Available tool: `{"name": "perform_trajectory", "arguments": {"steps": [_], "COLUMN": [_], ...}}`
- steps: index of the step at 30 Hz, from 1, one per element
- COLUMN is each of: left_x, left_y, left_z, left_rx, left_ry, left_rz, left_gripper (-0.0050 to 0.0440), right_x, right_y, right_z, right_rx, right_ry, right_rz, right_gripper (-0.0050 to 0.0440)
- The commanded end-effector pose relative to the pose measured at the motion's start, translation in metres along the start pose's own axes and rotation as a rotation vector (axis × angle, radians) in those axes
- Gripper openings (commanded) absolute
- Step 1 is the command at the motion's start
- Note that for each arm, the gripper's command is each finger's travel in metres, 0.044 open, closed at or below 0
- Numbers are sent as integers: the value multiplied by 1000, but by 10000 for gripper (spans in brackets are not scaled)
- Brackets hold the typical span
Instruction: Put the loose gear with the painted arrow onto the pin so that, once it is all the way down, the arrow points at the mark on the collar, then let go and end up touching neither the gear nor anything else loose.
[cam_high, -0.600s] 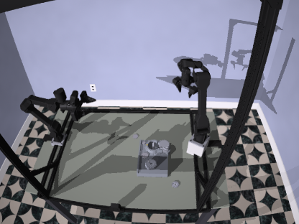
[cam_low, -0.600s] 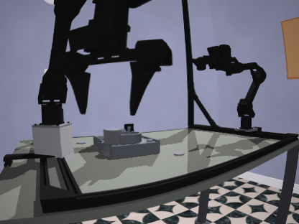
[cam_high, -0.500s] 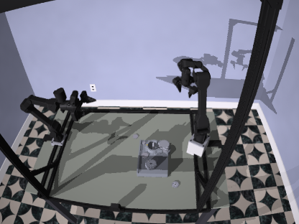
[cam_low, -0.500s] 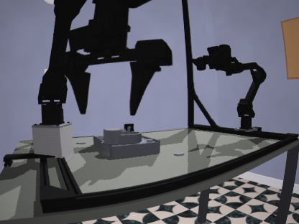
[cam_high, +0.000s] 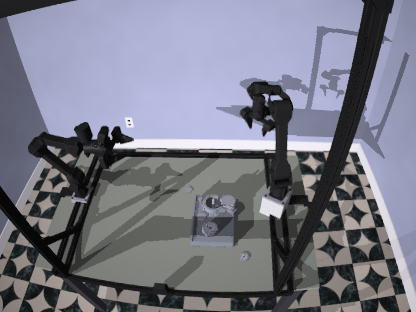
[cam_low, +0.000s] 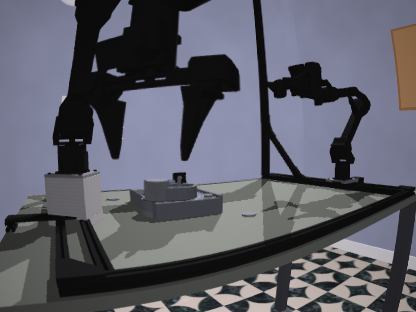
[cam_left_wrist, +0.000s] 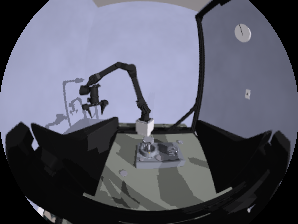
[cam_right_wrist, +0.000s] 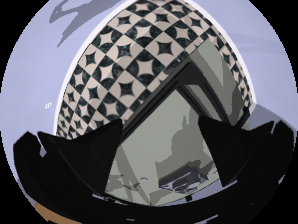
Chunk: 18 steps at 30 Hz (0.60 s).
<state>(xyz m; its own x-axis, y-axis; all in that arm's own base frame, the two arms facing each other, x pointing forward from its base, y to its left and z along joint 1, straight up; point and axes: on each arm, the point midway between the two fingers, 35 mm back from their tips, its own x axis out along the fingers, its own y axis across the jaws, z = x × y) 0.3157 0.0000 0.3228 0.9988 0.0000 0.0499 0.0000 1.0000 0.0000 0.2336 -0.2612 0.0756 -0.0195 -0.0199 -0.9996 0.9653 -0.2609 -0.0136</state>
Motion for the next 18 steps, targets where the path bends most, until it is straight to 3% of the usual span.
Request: {"name": "perform_trajectory", "arguments": {"steps": [1,8,18], "left_x": [0,-2,-9], "left_y": [0,3,16], "left_z": [0,2,9], "left_rx": [0,0,-2], "left_ry": [0,1,4], "left_rz": [0,-2,-9], "left_gripper": [400,400,400], "right_x": [0,1,3], "right_y": [0,5,25], "right_z": [0,-10,-57], "right_rx": [-1,-42,-234], "right_ry": [0,0,2], "right_rz": [0,1,7], "right_gripper": [400,400,400]}}
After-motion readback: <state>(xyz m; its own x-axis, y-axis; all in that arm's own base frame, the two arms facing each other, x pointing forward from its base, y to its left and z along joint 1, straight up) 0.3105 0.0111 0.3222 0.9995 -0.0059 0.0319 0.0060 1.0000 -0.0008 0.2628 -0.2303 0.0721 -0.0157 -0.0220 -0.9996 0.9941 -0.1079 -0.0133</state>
